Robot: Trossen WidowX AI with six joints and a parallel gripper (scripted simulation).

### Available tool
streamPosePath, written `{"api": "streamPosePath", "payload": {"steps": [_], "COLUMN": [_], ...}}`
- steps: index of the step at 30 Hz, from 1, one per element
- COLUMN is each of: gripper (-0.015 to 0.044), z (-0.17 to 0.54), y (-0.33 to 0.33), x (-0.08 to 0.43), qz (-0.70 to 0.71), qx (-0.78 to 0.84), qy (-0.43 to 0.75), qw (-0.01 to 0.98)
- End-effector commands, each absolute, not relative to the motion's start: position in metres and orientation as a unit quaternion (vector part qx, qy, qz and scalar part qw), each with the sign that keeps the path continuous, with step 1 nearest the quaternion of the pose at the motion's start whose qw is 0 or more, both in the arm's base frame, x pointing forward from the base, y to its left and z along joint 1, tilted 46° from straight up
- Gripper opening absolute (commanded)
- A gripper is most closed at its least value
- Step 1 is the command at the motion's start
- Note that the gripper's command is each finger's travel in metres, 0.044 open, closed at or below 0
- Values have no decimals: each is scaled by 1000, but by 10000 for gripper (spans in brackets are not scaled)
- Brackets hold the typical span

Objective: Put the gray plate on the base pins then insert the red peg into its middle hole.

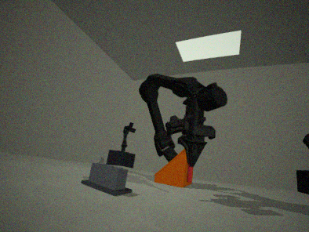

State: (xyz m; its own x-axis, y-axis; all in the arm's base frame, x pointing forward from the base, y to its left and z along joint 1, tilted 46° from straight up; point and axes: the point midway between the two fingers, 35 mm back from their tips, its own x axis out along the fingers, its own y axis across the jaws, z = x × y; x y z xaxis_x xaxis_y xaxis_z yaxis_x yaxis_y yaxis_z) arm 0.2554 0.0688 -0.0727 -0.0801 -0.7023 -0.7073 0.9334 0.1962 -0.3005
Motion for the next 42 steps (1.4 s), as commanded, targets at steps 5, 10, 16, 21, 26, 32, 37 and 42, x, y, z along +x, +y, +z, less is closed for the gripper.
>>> {"api": "streamPosePath", "payload": {"steps": [5, 10, 16, 21, 26, 32, 37, 42], "gripper": [0, 0, 0, 0, 0, 0, 0, 0], "z": [-55, -55, -46, -38, -30, -20, -11, -2], "y": [88, 83, 76, 69, 61, 52, 43, 34], "x": [259, 262, 273, 282, 291, 301, 309, 316], "qz": [-618, -617, -615, -613, -612, -611, -611, -611], "qx": [147, 146, 147, 149, 150, 151, 152, 152], "qy": [399, 400, 402, 403, 404, 405, 405, 405], "qw": [661, 662, 662, 662, 663, 663, 663, 663]}}
